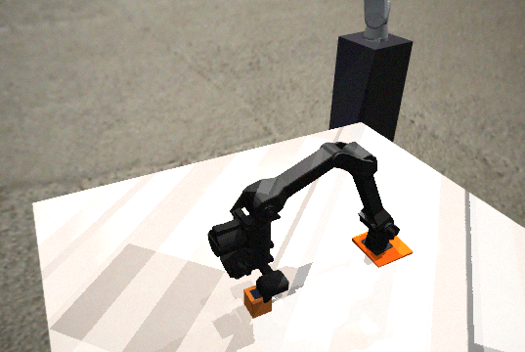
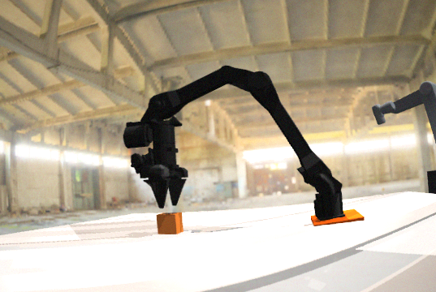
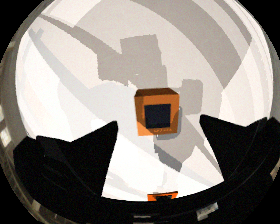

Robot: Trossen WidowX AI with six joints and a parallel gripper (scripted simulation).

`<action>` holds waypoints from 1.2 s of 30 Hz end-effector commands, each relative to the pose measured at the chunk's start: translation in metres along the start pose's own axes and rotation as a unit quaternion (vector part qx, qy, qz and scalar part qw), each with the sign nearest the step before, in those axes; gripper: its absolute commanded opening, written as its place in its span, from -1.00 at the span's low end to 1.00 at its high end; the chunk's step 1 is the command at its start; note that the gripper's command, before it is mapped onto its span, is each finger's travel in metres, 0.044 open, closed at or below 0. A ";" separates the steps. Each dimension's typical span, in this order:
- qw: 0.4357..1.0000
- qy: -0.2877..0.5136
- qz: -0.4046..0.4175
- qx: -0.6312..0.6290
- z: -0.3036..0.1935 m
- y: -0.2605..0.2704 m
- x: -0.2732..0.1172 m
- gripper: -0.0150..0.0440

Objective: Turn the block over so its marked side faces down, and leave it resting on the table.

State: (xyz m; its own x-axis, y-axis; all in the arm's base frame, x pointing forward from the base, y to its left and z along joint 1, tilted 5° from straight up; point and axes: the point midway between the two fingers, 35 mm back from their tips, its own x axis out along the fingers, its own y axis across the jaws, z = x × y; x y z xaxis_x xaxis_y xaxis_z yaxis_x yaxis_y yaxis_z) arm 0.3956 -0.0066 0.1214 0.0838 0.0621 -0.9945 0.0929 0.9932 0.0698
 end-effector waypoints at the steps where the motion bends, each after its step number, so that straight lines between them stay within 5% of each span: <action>1: 1.000 0.001 0.002 0.001 0.000 0.001 0.007 1.00; 22: 1.000 0.001 0.002 0.001 -0.001 0.001 0.038 1.00; 30: 1.000 0.001 0.002 0.001 -0.001 0.001 0.038 0.29; 36: 1.000 0.001 0.002 0.001 -0.001 0.001 0.038 0.15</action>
State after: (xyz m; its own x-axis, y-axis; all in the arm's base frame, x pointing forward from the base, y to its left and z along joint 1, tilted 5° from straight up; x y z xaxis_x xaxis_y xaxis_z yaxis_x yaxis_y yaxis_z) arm 0.3980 -0.0033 0.0839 0.0817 0.0661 -0.9945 0.0906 0.9932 0.0734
